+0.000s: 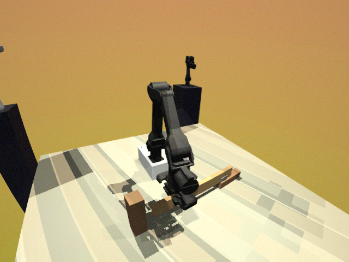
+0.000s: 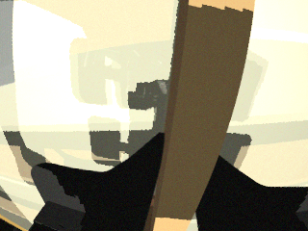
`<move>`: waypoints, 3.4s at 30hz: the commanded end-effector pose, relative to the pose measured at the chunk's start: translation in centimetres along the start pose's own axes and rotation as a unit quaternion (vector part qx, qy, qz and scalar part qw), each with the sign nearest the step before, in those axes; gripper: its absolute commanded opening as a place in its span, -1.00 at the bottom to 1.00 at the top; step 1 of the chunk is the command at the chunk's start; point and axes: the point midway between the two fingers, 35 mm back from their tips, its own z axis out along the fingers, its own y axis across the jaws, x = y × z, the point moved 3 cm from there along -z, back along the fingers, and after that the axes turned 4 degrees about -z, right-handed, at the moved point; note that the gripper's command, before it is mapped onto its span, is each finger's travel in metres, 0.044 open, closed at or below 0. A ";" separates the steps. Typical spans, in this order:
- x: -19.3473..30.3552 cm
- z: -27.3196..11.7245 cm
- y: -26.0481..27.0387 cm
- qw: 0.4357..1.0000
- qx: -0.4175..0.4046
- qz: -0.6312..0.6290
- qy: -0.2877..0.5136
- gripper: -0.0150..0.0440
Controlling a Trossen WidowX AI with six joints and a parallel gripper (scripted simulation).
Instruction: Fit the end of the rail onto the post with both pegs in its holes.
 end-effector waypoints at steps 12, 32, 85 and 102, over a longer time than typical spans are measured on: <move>0.5 0.0 -0.1 1.000 0.002 -0.002 0.001 -0.49; 1.1 -0.1 0.0 1.000 0.002 -0.002 0.001 -0.49; 2.8 -0.1 0.1 1.000 0.002 -0.002 0.001 -0.49; 3.3 -0.1 0.1 1.000 0.002 -0.002 0.002 -0.49</move>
